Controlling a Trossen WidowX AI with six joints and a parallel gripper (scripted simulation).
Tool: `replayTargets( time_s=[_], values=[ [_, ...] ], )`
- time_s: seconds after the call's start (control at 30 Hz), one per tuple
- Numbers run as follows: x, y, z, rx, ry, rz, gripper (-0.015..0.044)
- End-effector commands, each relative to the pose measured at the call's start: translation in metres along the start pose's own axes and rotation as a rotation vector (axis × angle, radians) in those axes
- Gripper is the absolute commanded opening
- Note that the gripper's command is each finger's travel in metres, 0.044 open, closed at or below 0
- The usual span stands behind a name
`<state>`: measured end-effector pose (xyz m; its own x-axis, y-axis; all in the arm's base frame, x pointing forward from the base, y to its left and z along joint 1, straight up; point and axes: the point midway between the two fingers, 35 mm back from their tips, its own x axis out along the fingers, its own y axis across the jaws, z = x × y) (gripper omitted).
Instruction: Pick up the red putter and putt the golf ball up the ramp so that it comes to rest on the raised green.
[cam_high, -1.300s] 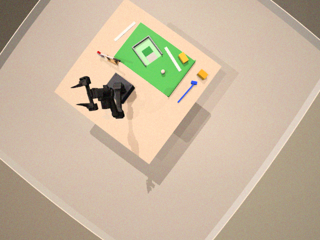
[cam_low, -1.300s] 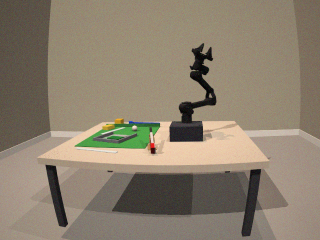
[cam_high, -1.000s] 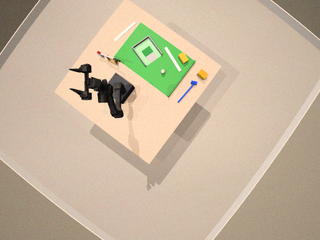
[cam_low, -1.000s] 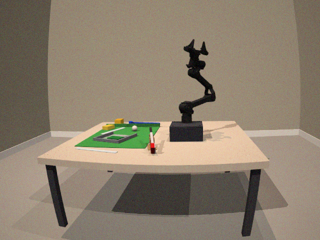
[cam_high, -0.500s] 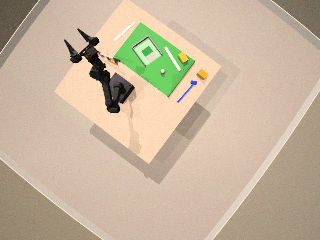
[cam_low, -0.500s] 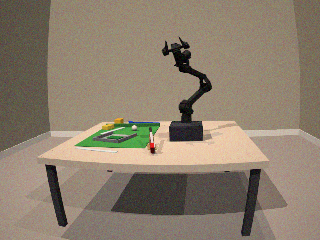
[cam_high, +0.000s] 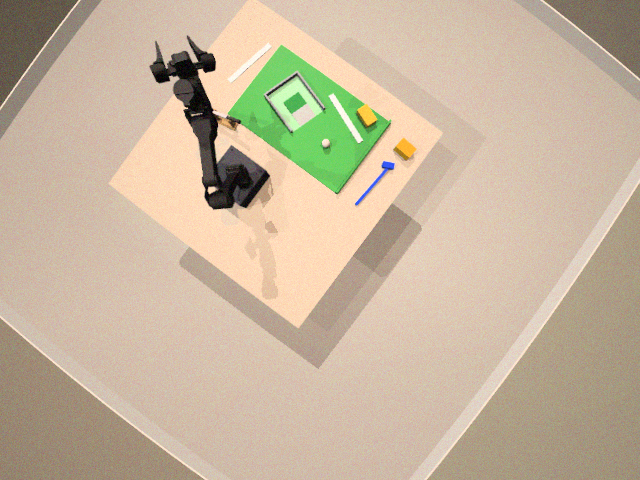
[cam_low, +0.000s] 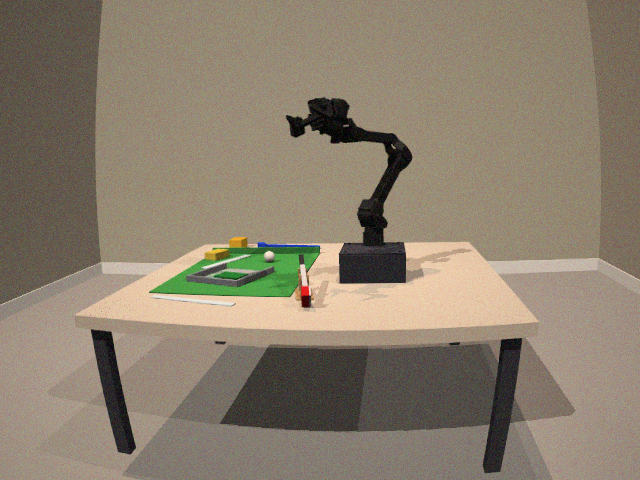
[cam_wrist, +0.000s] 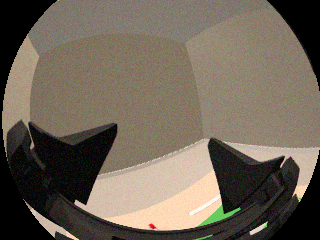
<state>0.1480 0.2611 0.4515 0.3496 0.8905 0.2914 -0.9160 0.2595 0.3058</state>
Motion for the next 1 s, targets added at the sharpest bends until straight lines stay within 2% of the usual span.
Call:
replayTargets(
  time_s=[0.0, 0.2, 0.4, 0.57, 0.73, 0.97],
  values=[
    [0.023, -0.034, -0.056, -0.123, 0.221, -0.101, 0.0440],
    [0.031, -0.078, -0.144, -0.327, 0.599, -0.166, 0.0440],
    [0.008, -0.113, -0.229, -0.522, 1.025, -0.110, 0.0440],
    [-0.034, -0.133, -0.295, -0.663, 1.424, 0.066, 0.0440],
    [-0.089, -0.144, -0.336, -0.735, 1.783, 0.355, 0.0440],
    [-0.098, -0.145, -0.340, -0.739, 1.828, 0.403, 0.0440]
  ],
)
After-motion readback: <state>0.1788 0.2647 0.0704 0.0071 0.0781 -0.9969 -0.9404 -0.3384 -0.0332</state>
